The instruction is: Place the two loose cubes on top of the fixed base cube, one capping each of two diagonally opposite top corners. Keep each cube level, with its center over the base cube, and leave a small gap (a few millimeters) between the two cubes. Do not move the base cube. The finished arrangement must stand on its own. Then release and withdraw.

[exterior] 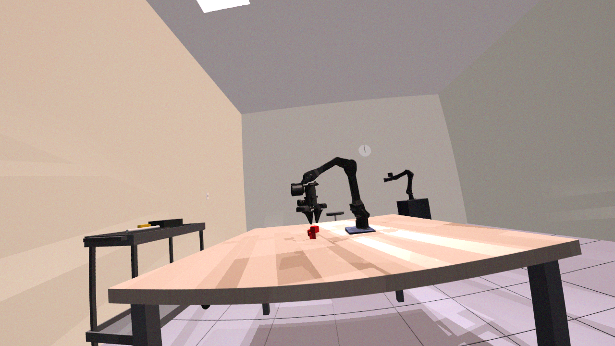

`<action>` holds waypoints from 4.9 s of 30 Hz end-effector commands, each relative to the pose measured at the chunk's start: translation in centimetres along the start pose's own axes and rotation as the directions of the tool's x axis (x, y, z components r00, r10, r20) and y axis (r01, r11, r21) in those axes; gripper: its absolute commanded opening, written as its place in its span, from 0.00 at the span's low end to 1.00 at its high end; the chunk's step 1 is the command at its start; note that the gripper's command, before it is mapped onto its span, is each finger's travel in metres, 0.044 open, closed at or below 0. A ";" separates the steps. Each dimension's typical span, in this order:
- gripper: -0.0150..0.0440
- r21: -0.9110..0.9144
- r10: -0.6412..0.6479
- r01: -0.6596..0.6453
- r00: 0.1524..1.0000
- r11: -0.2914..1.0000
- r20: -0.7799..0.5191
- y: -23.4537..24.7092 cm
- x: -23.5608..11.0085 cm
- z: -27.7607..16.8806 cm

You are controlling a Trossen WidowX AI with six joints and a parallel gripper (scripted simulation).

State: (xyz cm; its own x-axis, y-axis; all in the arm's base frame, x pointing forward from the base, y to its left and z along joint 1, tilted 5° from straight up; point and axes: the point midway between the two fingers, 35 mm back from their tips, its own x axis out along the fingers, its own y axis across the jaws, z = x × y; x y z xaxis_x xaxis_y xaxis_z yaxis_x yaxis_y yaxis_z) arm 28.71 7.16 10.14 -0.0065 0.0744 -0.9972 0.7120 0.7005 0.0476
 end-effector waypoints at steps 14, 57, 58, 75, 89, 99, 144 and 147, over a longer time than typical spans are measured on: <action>0.70 -0.416 0.001 0.000 1.000 0.909 0.004 -1.1 -1.2 2.3; 0.70 -0.914 0.001 0.008 1.000 -0.407 0.009 -7.2 -4.8 9.6; 0.70 -0.914 0.001 0.008 1.000 -0.407 0.009 -7.2 -4.8 9.6; 0.70 -0.914 0.001 0.008 1.000 -0.407 0.009 -7.2 1.4 9.7; 0.70 -0.914 0.001 0.008 1.000 -0.406 0.009 -7.2 3.4 9.7; 0.70 -0.914 0.000 0.008 1.000 -0.405 0.009 -7.1 5.0 9.7; 0.43 -0.913 0.001 0.009 1.000 -0.407 0.009 -6.9 -1.8 10.0; 0.43 -0.913 0.001 0.009 1.000 -0.407 0.009 -7.0 -2.8 9.9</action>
State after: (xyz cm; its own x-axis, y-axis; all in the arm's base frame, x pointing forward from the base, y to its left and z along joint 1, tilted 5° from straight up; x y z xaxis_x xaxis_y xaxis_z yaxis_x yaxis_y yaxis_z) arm 30.76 -4.79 10.46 -0.0088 0.0762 -0.9971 -0.9291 0.3679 0.0363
